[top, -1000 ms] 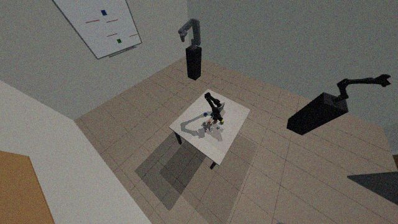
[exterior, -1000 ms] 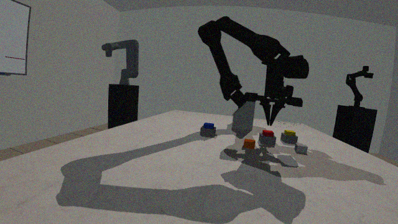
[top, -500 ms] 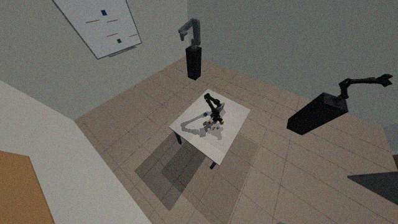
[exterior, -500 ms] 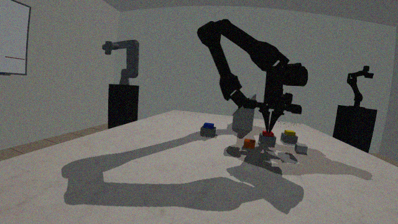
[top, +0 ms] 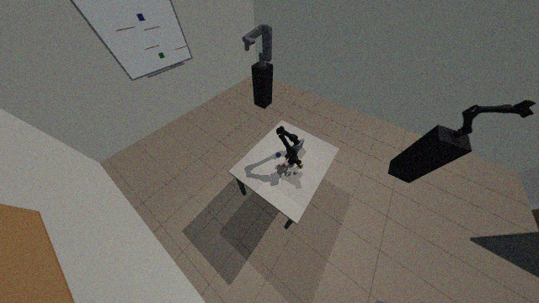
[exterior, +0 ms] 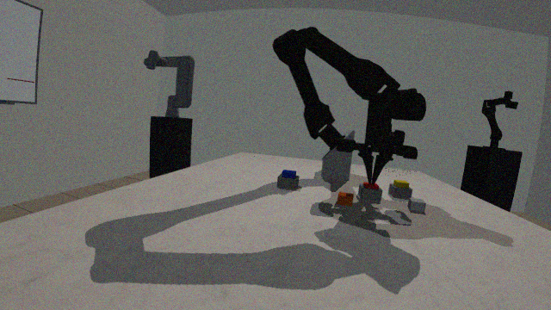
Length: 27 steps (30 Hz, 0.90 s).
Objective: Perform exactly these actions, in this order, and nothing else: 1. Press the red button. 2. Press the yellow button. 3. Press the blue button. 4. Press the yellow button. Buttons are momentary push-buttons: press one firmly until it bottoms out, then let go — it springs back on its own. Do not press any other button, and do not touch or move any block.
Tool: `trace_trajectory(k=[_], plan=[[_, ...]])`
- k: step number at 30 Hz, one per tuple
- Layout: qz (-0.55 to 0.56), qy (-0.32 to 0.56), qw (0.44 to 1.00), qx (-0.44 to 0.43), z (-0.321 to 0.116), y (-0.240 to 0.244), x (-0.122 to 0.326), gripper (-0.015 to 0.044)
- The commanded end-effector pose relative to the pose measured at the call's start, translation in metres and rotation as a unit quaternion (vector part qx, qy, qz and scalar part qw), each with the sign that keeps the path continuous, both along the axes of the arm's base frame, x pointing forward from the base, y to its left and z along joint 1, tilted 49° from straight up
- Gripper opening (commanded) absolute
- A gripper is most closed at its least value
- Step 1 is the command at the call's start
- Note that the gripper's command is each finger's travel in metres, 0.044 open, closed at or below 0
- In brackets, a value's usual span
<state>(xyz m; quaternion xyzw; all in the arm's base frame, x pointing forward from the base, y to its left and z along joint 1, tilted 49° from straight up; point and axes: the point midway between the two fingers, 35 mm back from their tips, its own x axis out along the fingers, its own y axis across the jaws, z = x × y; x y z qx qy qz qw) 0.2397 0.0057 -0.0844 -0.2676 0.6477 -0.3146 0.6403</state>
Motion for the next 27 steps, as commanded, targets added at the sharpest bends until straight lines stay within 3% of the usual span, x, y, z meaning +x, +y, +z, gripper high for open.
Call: trace_trajectory(k=[1, 15, 20, 27], plan=[[0.003, 0.001, 1.0, -0.002, 0.0, -0.001, 0.0, 0.002], [0.003, 0.002, 1.0, -0.001, 0.023, 0.026, 0.002, 0.002], [0.003, 0.002, 1.0, 0.0, 0.06, 0.069, 0.004, 0.002], [0.003, 0.002, 1.0, 0.001, 0.06, 0.073, 0.003, 0.002]])
